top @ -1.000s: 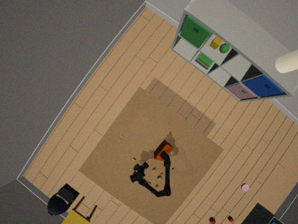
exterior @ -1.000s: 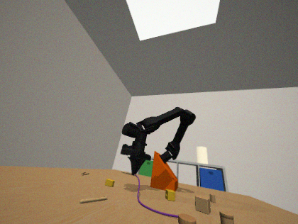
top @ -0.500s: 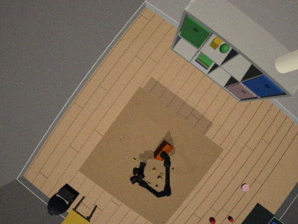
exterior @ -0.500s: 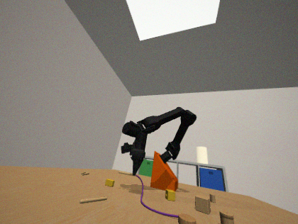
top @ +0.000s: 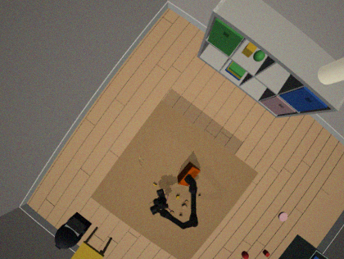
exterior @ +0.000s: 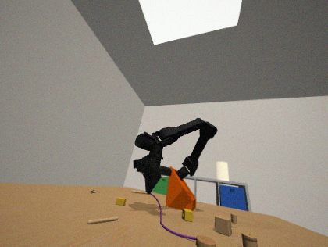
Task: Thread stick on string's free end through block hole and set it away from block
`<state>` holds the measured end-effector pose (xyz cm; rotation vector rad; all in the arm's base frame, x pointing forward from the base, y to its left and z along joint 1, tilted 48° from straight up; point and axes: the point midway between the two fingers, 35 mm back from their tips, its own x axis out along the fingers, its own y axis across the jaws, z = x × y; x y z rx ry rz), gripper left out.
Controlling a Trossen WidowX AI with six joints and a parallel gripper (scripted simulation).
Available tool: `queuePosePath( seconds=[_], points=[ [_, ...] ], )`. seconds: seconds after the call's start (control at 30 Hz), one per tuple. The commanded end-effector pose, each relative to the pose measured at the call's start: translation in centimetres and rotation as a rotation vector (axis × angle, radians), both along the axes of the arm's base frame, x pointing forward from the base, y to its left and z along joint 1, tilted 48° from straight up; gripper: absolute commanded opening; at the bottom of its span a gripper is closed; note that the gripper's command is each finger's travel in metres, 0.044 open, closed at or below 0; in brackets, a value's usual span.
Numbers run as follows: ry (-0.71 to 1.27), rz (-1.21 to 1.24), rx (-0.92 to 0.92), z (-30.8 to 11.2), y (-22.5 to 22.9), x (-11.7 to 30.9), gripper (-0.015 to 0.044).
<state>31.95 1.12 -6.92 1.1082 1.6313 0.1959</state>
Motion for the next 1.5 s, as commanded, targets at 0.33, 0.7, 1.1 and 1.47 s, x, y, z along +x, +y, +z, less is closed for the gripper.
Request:
queuePosePath(
  seconds=[0.33,0.7,1.1,1.47],
  points=[
    [-0.384,0.358,-0.015,0.7,0.7,1.0,0.0000],
    [-0.685,0.634,-0.029,1.2,1.2,1.8,0.0000],
    [-1.013,0.934,-0.044,1.8,1.7,2.6,0.0000],
    [-1.315,1.208,-0.059,2.4,2.2,3.3,0.0000]
  ],
)
